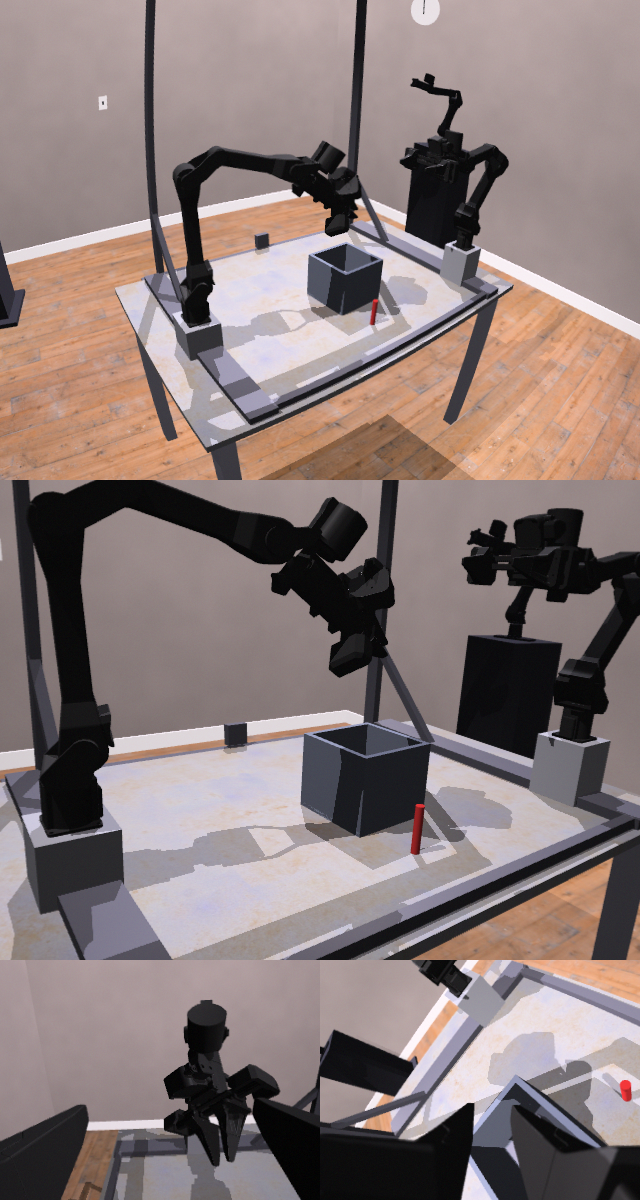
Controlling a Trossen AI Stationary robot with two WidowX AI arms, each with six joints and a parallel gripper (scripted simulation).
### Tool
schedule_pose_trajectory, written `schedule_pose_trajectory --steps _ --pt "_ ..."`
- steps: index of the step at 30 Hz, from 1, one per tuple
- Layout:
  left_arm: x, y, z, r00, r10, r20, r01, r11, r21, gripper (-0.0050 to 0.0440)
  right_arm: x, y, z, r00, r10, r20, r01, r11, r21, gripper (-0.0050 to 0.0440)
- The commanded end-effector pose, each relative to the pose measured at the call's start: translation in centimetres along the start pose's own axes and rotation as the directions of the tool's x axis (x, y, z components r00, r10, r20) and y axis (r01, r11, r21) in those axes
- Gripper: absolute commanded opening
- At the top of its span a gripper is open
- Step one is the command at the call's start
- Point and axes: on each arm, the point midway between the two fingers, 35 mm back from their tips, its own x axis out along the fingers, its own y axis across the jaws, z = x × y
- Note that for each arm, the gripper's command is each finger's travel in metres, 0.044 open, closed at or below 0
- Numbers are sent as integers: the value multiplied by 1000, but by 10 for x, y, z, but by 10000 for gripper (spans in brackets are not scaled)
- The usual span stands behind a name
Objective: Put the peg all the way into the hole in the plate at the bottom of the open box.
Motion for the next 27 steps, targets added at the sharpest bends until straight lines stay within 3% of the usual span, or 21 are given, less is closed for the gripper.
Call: schedule_pose_trajectory --steps 1,9,14,26,27 --pt "-2 -1 1 1000 -6 5 6 1000 2 440 -32 20 -7 988 123 93 -104 976 -192 105" --pt "-2 -1 1 1000 -6 5 6 1000 2 440 -76 35 -22 937 283 206 -153 861 -486 105" --pt "-2 -1 1 1000 -6 5 6 1000 2 440 -82 37 -23 928 303 219 -153 843 -516 105" --pt "-2 -1 1 1000 -6 5 6 1000 2 440 -150 40 -51 763 535 363 -16 576 -817 105" --pt "-2 -1 1 1000 -6 5 6 1000 2 440 -150 40 -51 763 535 363 -16 576 -817 105"
